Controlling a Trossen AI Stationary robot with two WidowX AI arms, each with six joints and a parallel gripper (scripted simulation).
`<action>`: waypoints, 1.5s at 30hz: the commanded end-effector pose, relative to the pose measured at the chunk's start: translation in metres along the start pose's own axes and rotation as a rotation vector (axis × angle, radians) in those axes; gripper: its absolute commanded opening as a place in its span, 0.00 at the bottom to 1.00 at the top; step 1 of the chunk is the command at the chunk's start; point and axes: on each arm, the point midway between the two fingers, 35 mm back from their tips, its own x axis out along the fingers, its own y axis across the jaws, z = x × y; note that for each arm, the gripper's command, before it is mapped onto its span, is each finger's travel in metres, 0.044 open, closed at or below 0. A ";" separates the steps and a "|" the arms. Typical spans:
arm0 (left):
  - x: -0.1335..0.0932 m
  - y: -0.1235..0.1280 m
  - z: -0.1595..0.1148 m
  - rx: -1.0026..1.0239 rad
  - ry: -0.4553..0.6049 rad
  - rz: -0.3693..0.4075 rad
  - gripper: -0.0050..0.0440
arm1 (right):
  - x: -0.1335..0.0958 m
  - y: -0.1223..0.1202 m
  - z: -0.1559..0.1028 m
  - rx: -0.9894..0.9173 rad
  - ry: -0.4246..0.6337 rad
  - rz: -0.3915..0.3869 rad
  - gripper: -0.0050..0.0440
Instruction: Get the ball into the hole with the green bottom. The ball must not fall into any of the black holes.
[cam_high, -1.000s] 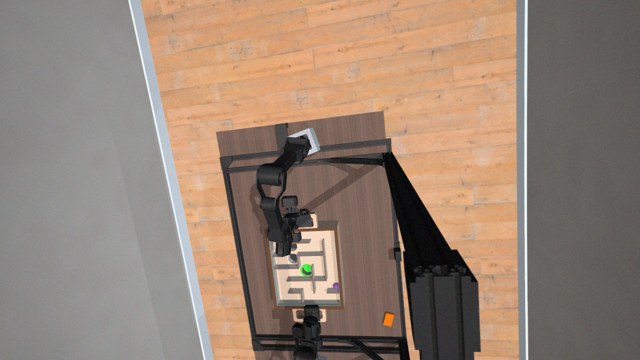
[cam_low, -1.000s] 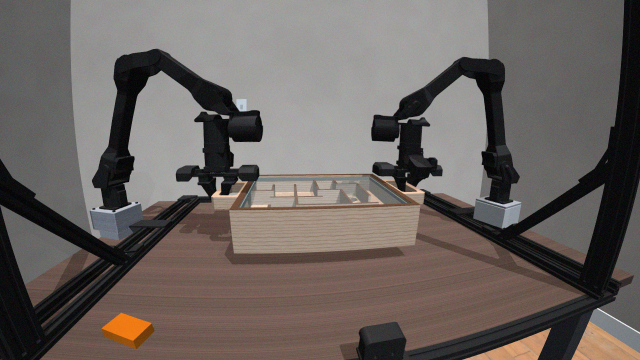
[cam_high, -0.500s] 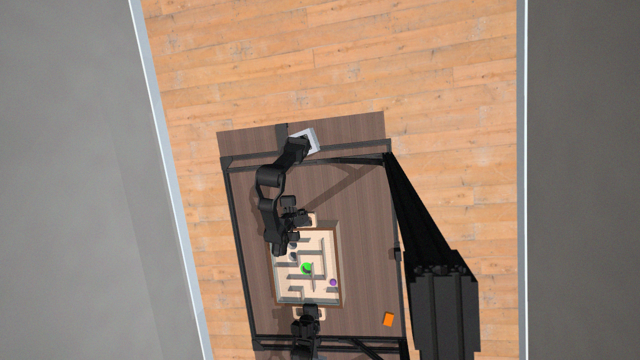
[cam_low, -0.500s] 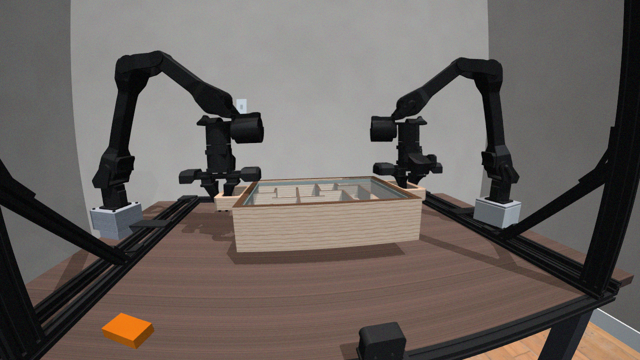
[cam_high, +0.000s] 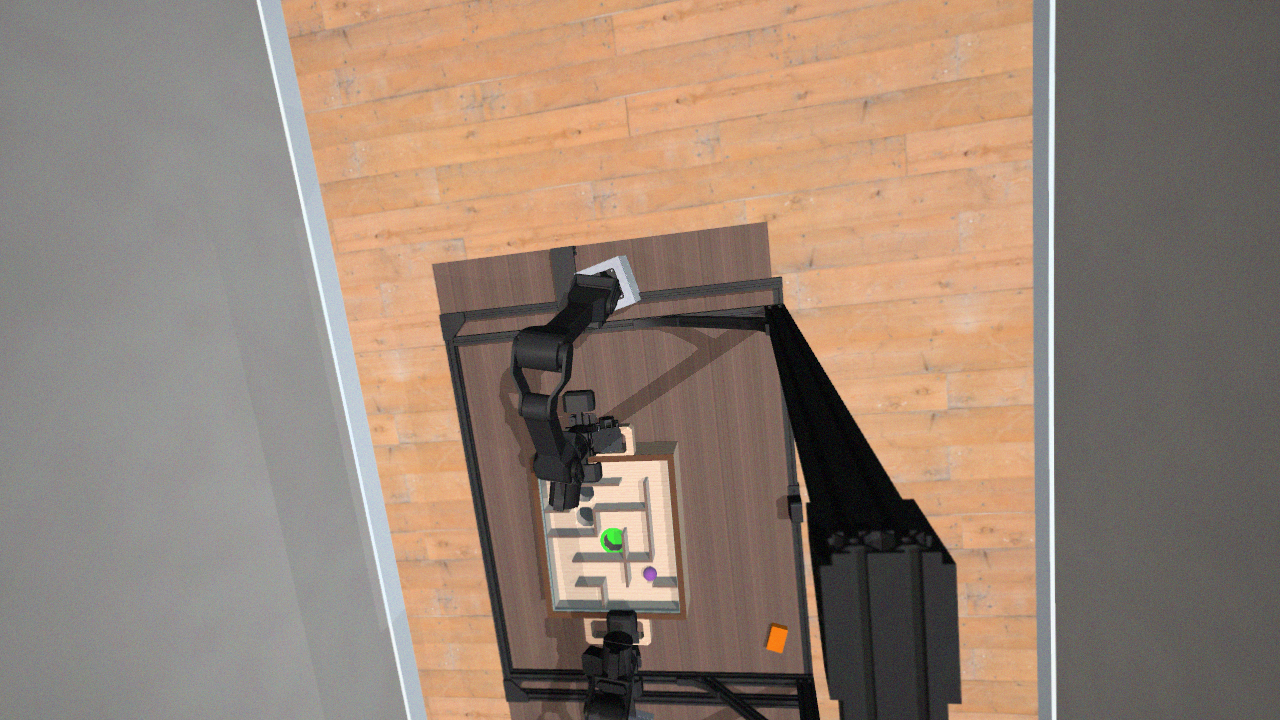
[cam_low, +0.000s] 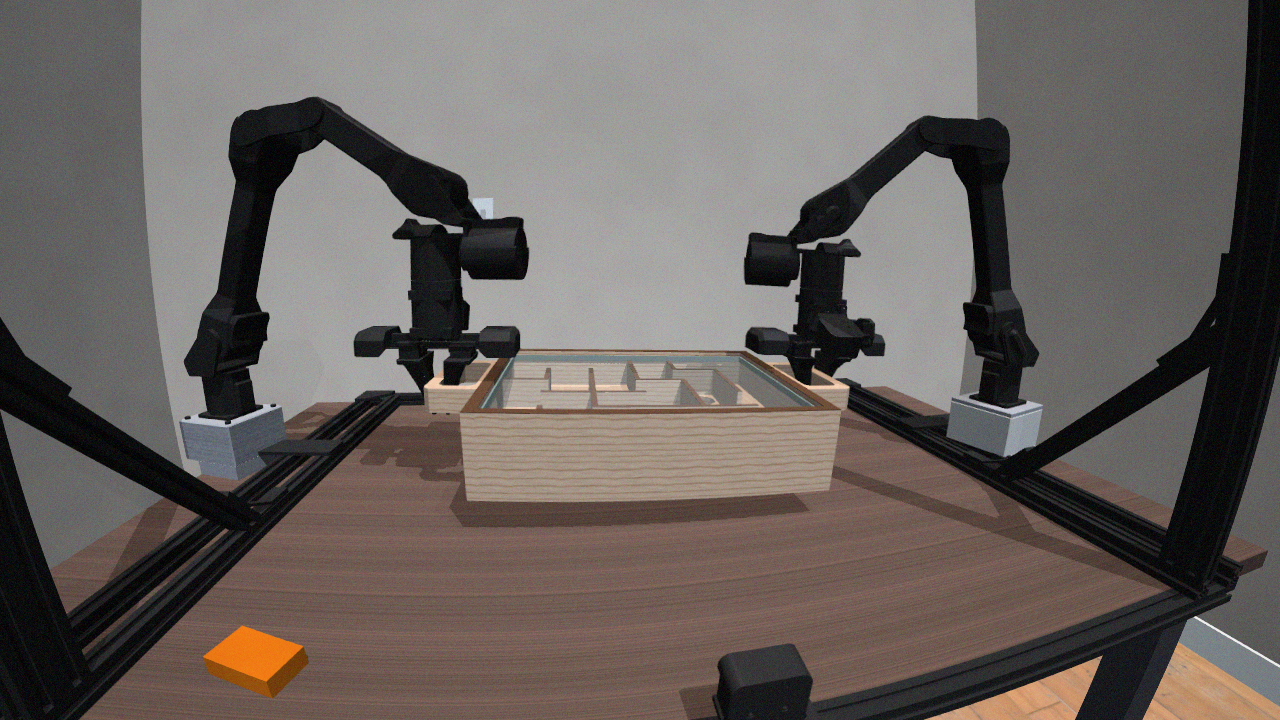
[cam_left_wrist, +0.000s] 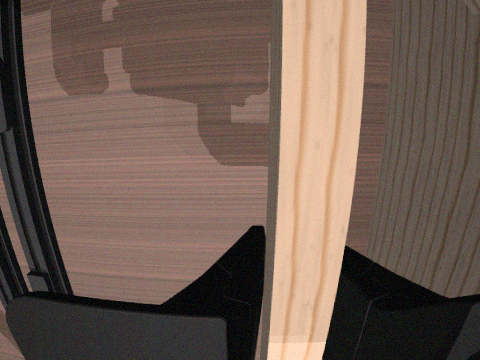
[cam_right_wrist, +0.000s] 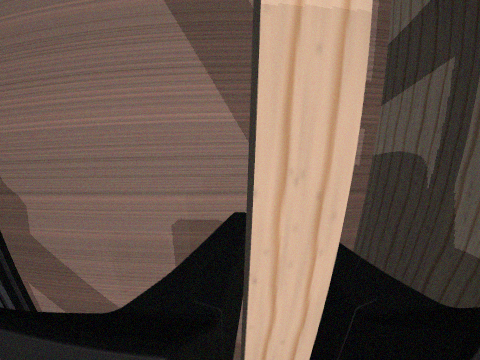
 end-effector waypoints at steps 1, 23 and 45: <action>-0.002 -0.002 -0.002 0.000 -0.022 0.015 0.14 | 0.001 0.002 0.001 0.002 0.025 -0.014 0.14; 0.014 0.000 0.000 -0.001 0.027 -0.057 0.14 | -0.015 -0.001 -0.001 0.001 -0.024 0.058 0.14; -0.003 -0.002 0.001 -0.001 0.052 0.013 0.14 | 0.003 0.002 -0.002 0.001 -0.048 -0.012 0.14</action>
